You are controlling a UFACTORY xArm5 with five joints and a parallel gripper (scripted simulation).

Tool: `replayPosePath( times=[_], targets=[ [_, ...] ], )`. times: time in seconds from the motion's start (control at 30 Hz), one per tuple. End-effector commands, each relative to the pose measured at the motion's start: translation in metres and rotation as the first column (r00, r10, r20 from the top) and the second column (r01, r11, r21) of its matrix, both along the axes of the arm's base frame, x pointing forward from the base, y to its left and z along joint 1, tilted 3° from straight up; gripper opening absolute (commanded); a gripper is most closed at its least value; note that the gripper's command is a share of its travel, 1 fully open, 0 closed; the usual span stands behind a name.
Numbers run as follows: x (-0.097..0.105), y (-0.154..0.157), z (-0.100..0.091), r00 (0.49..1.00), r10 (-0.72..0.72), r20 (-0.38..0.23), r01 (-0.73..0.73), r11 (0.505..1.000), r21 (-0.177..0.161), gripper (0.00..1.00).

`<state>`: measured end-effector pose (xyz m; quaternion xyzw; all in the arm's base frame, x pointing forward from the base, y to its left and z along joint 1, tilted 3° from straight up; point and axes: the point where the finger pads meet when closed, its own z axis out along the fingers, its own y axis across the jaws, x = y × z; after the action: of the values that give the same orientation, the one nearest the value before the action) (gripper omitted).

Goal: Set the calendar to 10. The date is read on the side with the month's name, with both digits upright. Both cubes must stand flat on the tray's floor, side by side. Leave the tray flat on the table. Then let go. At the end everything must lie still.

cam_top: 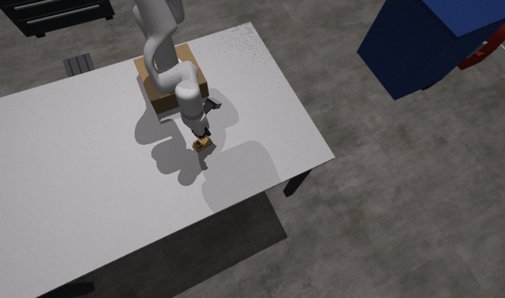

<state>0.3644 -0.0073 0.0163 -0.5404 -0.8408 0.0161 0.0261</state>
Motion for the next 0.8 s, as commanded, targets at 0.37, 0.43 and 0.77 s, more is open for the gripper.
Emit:
replayPosePath(
  times=[0.37,0.43,0.77],
  targets=[
    [0.011,-0.040,-0.002,0.865,0.502,0.015,-0.503,0.864,0.034,0.29],
    [0.013,-0.045,-0.003,0.827,0.562,0.018,-0.563,0.826,0.038,0.29],
    [0.016,-0.070,-0.005,0.617,0.786,0.036,-0.787,0.615,0.050,0.29]
  ],
)
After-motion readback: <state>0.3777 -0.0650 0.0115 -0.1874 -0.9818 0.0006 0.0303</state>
